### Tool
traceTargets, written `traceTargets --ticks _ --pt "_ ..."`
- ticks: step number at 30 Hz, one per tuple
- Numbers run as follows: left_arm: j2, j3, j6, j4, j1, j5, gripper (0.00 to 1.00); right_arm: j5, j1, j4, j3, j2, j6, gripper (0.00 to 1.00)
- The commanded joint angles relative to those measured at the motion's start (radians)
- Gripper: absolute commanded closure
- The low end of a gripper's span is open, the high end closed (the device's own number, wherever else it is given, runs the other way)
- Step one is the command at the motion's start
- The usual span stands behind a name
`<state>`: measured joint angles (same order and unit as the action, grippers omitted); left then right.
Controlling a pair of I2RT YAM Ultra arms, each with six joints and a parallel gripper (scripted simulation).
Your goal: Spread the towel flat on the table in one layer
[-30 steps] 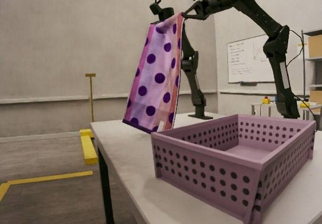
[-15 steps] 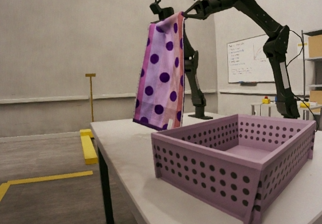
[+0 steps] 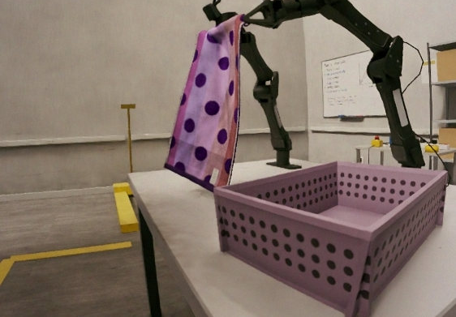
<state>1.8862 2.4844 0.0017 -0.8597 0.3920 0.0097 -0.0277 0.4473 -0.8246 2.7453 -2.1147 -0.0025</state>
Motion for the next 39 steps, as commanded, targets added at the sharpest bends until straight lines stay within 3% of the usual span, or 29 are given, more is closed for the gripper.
traceTargets --ticks 1,7,14,20,21,22,27,28,30,34,39 --pt "0.027 0.036 -0.008 0.057 -0.015 -0.021 1.00 0.021 -0.017 0.142 -0.047 0.010 0.005 1.00" --pt "-0.013 0.028 -0.009 0.059 -0.013 -0.022 1.00 0.023 -0.006 0.319 -0.291 0.118 0.008 1.00" --pt "0.039 0.056 -0.008 0.024 -0.014 -0.021 1.00 0.027 -0.008 0.591 -0.589 0.241 0.008 1.00" --pt "0.015 0.055 -0.008 0.030 -0.013 -0.021 1.00 0.031 -0.008 0.712 -0.655 0.209 0.008 1.00" --pt "0.072 0.049 -0.007 0.126 -0.030 -0.020 1.00 0.019 -0.035 0.824 -0.649 0.185 0.009 1.00" --pt "0.075 0.053 -0.007 0.125 -0.030 -0.020 1.00 0.027 -0.033 0.889 -0.716 0.180 0.006 1.00" --pt "0.099 0.094 -0.008 0.085 -0.027 -0.021 1.00 0.031 -0.029 1.031 -0.741 0.177 0.009 1.00" --pt "0.113 0.008 -0.007 0.213 -0.042 -0.020 1.00 0.024 -0.047 1.127 -0.740 0.133 0.010 1.00" --pt "0.111 0.018 -0.007 0.227 -0.041 -0.020 1.00 0.029 -0.045 1.197 -0.761 0.122 0.008 1.00" --pt "0.068 0.026 -0.008 0.239 -0.034 -0.020 1.00 0.031 -0.042 1.246 -0.748 0.094 0.009 1.00" --pt "0.110 0.046 -0.007 0.235 -0.033 -0.020 1.00 0.033 -0.039 1.256 -0.723 0.073 0.009 1.00"
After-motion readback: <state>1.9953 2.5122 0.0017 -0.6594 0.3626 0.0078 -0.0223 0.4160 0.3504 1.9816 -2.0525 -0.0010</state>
